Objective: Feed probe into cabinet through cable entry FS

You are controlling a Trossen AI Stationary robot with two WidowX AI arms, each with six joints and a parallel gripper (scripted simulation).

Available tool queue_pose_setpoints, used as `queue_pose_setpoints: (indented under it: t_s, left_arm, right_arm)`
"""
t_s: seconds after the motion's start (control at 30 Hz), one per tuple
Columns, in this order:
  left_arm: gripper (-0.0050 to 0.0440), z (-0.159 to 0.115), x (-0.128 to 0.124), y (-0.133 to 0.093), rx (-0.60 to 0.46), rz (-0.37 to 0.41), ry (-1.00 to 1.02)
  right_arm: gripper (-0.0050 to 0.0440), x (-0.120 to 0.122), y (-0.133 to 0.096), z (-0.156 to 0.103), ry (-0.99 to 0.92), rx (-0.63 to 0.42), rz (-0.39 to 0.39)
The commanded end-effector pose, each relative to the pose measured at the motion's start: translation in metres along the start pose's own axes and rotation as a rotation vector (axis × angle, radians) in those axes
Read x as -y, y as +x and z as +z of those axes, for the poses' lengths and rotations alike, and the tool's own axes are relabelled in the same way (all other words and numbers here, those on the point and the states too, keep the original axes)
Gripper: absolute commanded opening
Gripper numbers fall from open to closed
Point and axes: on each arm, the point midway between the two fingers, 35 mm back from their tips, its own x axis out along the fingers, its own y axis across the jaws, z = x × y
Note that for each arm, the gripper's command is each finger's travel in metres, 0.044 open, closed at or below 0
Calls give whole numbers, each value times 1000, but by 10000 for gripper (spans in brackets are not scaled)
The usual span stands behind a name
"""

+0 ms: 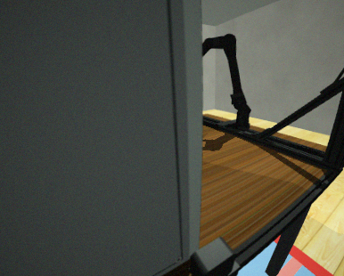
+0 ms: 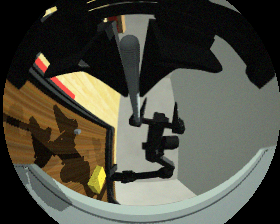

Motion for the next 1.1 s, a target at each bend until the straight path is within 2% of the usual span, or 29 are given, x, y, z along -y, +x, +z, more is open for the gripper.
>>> queue_pose_setpoints:
  t_s: [0.0,0.33,0.4,0.87,1.07]
  left_arm:
    - [0,-1,0,0,-5,0,5]
    - [0,-1,0,0,-5,0,5]
    - [0,-1,0,0,-5,0,5]
    - [0,-1,0,0,-5,0,5]
    - [0,-1,0,0,-5,0,5]
  right_arm:
    - [440,16,-3,-1,33,-91,0]
    - [440,36,-20,-5,119,-344,37]
    - [440,36,-20,-5,119,-344,37]
    - [440,57,-54,-6,206,-608,53]
    - [440,60,-62,-6,222,-658,54]
